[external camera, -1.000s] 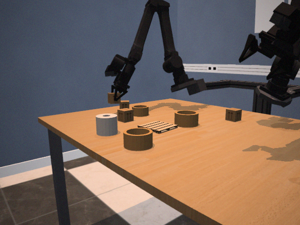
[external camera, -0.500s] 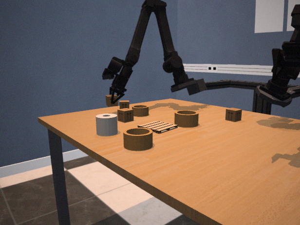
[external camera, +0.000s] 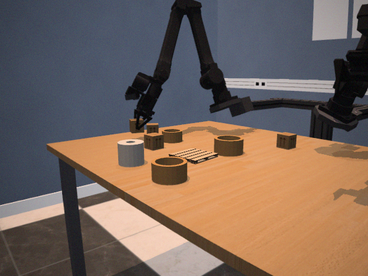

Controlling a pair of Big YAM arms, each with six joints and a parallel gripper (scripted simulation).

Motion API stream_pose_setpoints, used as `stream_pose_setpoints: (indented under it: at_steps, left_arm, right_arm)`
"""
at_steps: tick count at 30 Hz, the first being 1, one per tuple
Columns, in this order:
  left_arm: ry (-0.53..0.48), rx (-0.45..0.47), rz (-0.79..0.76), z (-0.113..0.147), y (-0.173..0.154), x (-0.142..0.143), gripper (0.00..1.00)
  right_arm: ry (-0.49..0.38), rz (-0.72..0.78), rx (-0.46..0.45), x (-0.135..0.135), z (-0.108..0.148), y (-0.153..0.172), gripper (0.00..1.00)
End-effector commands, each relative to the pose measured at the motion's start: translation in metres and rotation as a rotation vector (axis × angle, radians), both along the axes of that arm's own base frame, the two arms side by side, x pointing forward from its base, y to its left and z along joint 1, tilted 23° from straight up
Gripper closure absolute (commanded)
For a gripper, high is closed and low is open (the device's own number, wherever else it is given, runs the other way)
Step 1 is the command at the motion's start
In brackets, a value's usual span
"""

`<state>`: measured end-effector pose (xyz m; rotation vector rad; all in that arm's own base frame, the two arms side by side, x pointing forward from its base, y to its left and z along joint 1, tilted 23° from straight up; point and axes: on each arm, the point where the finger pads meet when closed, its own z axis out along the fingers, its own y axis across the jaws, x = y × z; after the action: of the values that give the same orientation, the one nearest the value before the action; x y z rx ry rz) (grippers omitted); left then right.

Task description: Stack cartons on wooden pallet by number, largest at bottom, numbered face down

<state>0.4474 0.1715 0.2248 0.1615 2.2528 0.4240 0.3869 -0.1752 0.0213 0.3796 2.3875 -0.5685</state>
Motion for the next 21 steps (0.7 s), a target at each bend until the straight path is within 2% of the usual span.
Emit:
stream_pose_setpoints:
  at_steps: [1,21]
  left_arm:
    - [-0.042,0.025,-0.017,0.024,0.000,0.012,0.00]
    - [-0.042,0.025,-0.017,0.024,0.000,0.012,0.00]
  right_arm:
    - [-0.011,0.008,-0.011,0.008,-0.004,-0.006,0.50]
    - [-0.012,0.006,-0.010,0.007,-0.023,-0.012,0.50]
